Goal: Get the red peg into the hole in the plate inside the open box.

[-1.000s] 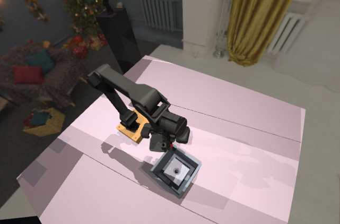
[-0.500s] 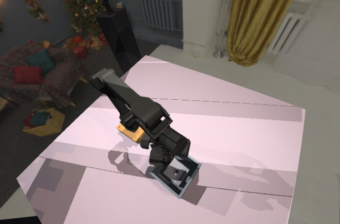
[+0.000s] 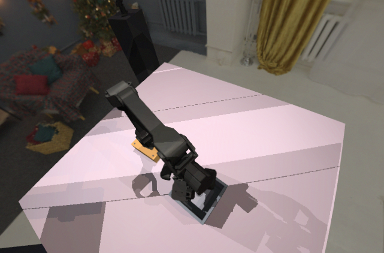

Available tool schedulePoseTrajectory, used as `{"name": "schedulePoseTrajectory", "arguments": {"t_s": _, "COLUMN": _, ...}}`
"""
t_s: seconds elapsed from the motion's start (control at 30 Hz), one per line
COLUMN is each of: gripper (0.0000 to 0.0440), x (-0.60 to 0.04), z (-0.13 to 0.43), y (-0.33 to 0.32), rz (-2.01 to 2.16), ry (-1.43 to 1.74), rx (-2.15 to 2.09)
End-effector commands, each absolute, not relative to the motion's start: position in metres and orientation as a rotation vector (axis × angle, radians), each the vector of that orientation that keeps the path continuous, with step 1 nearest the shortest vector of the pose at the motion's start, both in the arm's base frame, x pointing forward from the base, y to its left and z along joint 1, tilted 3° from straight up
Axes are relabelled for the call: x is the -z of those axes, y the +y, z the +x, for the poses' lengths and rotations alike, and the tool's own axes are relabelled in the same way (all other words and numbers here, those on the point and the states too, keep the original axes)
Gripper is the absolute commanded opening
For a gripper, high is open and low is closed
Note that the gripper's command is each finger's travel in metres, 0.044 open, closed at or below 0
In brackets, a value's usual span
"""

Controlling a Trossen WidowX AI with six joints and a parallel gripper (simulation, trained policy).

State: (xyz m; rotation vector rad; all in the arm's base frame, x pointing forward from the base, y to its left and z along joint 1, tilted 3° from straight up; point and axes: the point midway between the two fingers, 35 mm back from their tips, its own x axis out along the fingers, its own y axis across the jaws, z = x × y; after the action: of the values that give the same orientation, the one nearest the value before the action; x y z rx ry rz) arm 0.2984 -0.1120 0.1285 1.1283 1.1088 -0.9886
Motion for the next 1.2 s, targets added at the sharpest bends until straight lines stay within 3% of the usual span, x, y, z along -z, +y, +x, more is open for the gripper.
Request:
{"name": "schedulePoseTrajectory", "arguments": {"t_s": 0.0, "gripper": 0.0000, "x": -0.119, "z": 0.302, "y": -0.115, "rz": 1.128, "ry": 1.120, "rx": 0.980}}
{"name": "schedulePoseTrajectory", "arguments": {"t_s": 0.73, "gripper": 0.0005, "x": -0.068, "z": 0.326, "y": -0.124, "rz": 1.063, "ry": 1.183, "rx": 0.909}}
{"name": "schedulePoseTrajectory", "arguments": {"t_s": 0.97, "gripper": 0.0131, "x": -0.061, "z": 0.327, "y": -0.125, "rz": 1.039, "ry": 1.226, "rx": 0.911}}
{"name": "schedulePoseTrajectory", "arguments": {"t_s": 1.17, "gripper": 0.0174, "x": -0.069, "z": 0.327, "y": -0.128, "rz": 1.073, "ry": 1.239, "rx": 0.888}}
